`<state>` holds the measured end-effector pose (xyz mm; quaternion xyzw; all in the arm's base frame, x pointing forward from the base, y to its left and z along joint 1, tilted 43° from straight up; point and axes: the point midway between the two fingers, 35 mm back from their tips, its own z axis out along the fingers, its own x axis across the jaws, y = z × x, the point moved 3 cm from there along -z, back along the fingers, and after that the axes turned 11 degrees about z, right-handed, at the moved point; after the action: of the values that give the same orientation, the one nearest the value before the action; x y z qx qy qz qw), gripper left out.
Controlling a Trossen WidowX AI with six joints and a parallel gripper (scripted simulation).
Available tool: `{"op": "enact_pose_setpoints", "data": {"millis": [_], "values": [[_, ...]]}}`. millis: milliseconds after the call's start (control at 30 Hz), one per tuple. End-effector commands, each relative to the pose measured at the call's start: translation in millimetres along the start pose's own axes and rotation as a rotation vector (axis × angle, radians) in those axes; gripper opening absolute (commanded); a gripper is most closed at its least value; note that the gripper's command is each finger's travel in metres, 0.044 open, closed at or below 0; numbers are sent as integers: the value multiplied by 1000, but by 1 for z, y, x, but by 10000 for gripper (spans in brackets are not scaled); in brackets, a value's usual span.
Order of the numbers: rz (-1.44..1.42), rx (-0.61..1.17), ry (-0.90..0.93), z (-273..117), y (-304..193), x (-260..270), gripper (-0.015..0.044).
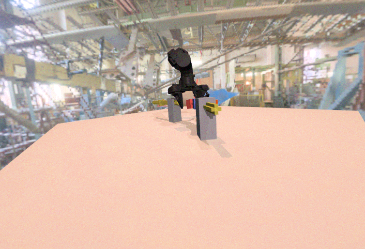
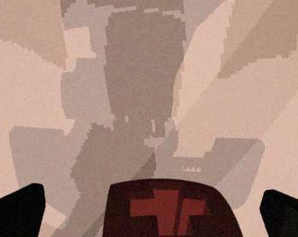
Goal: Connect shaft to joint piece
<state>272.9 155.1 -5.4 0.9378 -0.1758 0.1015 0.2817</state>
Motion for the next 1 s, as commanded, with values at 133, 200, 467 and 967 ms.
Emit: {"op": "enact_pose_setpoints", "data": {"millis": [133,200,467,967], "values": [[-4,-7,-6,15,0,-1,440],[-4,-7,-5,18,0,-1,440],[-4,-7,-5,24,0,-1,361],[-4,-7,-5,24,0,-1,182]]}}
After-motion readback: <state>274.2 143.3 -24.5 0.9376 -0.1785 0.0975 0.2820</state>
